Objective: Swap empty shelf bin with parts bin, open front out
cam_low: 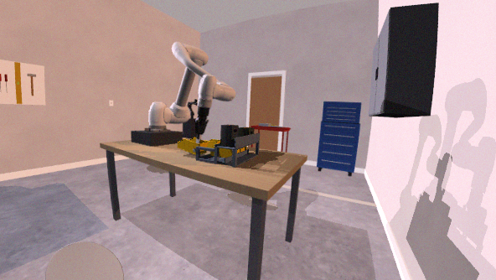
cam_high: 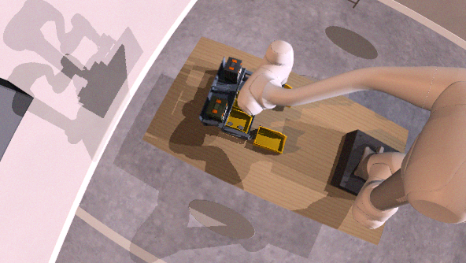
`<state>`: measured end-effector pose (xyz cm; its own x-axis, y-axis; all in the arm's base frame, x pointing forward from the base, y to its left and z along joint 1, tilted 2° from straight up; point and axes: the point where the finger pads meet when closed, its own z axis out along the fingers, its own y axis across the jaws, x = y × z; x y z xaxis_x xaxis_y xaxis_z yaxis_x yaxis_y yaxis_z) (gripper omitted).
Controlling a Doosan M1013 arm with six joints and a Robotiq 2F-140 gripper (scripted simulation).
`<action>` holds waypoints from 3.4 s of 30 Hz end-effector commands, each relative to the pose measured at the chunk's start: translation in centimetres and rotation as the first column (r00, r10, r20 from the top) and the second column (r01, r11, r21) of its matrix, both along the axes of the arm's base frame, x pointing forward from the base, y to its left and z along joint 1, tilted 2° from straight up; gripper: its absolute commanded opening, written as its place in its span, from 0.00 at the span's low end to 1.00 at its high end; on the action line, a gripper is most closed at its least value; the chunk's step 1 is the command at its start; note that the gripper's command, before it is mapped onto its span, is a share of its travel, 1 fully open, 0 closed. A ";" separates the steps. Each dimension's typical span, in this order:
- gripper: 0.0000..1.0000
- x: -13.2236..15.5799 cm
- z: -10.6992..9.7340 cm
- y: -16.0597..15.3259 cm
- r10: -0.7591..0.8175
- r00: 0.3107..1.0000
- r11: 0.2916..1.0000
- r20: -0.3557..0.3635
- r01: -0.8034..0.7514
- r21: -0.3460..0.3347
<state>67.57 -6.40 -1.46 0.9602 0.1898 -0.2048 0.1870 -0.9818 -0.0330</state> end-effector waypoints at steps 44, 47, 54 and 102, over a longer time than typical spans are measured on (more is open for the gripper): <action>0.10 3.7 -0.4 0.7 0.005 1.000 1.000 -0.010 -0.005 -0.006; 0.10 4.1 -0.4 0.8 0.005 1.000 1.000 -0.010 -0.005 -0.006; 0.10 4.9 -0.4 0.9 0.005 1.000 1.000 -0.010 -0.005 -0.006; 0.10 8.5 -0.6 1.6 0.005 1.000 1.000 -0.012 -0.005 -0.007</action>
<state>75.96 -5.05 -1.80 0.9584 0.1931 -0.2100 0.1917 -0.9811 -0.0270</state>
